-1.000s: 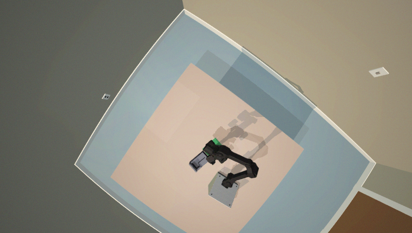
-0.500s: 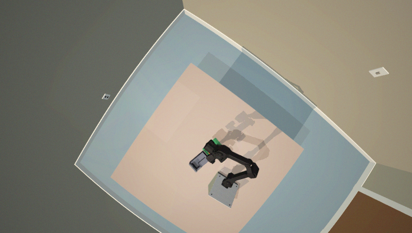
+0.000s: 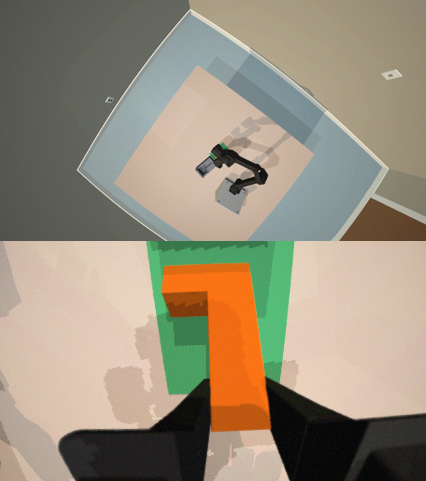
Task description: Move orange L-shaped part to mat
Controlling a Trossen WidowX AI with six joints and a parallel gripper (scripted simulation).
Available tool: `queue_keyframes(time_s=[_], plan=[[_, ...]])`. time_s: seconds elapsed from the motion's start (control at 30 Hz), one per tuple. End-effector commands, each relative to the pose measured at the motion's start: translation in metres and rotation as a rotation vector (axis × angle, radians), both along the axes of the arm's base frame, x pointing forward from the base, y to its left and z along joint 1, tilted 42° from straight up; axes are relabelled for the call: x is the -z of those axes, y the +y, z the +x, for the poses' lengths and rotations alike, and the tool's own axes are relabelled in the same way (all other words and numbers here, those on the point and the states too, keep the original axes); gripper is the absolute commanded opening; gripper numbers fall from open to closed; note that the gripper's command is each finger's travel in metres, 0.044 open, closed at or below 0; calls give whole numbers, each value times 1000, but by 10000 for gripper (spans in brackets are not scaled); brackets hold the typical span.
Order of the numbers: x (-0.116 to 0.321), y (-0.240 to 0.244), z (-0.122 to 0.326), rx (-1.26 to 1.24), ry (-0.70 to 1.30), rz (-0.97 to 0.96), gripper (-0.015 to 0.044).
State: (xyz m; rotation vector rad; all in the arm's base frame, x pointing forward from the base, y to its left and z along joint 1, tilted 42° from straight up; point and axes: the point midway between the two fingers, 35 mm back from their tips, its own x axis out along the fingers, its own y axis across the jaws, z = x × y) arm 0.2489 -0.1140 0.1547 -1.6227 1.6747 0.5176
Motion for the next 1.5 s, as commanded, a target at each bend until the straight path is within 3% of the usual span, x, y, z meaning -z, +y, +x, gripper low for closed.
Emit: queue_keyframes(time_s=[0.0,0.6,0.93,1.1,1.23,1.47], plan=[[3,-1,-1,-3,7,3,0],[2,-1,-1,0,4,0,0],[1,0,-1,0,5,1,263],[-26,28,0,-2,7,10,394],[-59,58,-6,-3,10,7,400],[-58,57,-5,-16,0,10,400]])
